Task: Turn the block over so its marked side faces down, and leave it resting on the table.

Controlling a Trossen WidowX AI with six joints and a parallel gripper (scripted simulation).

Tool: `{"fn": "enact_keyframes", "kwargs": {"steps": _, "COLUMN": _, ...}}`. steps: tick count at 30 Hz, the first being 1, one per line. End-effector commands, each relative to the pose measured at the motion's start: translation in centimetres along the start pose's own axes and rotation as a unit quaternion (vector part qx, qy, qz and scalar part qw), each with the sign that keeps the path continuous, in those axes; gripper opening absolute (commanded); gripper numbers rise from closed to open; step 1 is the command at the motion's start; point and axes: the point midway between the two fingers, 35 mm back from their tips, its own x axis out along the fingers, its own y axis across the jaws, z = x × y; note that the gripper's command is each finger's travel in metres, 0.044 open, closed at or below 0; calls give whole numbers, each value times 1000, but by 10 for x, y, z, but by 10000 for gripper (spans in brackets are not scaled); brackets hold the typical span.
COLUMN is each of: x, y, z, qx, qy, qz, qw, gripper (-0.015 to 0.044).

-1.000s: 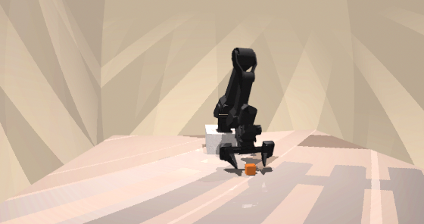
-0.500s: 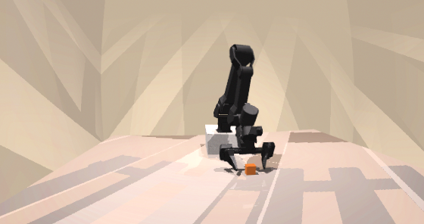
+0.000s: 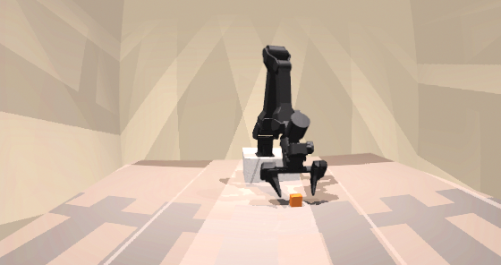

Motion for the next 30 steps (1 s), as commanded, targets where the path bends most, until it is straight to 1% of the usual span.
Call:
{"fn": "enact_keyframes", "kwargs": {"steps": 1, "x": -58, "y": -3, "z": 19, "qx": 12, "qy": 103, "qz": 6, "qw": 995, "gripper": 440}}
{"fn": "enact_keyframes", "kwargs": {"steps": 18, "x": -58, "y": -3, "z": 19, "qx": 12, "qy": 108, "qz": 5, "qw": 994, "gripper": 440}}
{"fn": "enact_keyframes", "kwargs": {"steps": 20, "x": -55, "y": -3, "z": 23, "qx": 10, "qy": 130, "qz": 5, "qw": 991, "gripper": 440}}
{"fn": "enact_keyframes", "kwargs": {"steps": 30, "x": -45, "y": -2, "z": 52, "qx": 5, "qy": 300, "qz": 5, "qw": 954, "gripper": 440}}
